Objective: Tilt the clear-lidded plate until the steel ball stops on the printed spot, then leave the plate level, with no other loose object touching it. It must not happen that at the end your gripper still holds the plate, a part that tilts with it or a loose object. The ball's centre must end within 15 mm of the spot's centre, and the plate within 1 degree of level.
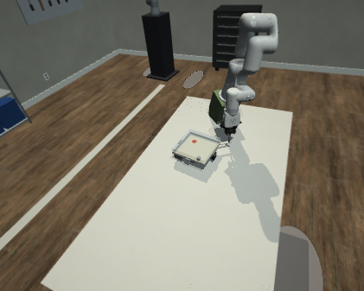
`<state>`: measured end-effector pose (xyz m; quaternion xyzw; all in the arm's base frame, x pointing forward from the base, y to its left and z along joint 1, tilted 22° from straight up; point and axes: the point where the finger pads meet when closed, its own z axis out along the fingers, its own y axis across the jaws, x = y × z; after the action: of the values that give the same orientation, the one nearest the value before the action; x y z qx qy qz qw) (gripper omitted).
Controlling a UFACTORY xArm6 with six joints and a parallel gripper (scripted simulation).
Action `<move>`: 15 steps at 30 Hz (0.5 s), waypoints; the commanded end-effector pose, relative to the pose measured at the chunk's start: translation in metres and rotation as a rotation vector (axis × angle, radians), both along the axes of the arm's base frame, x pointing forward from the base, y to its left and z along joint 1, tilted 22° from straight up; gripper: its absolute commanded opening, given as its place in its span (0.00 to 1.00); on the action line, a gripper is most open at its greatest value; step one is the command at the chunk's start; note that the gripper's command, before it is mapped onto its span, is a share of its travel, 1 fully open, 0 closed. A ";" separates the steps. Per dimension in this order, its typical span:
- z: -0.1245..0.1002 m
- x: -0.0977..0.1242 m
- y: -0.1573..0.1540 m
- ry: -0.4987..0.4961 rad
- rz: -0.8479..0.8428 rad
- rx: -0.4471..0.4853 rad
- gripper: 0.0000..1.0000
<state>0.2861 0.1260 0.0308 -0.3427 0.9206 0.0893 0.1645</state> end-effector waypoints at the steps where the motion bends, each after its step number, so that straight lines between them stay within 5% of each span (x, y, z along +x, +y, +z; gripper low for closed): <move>1: 0.000 0.000 -0.001 0.000 -0.001 -0.001 0.00; 15: 0.001 -0.001 -0.003 0.000 -0.001 -0.001 0.00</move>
<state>0.2856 0.1244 0.0321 -0.3429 0.9204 0.0897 0.1650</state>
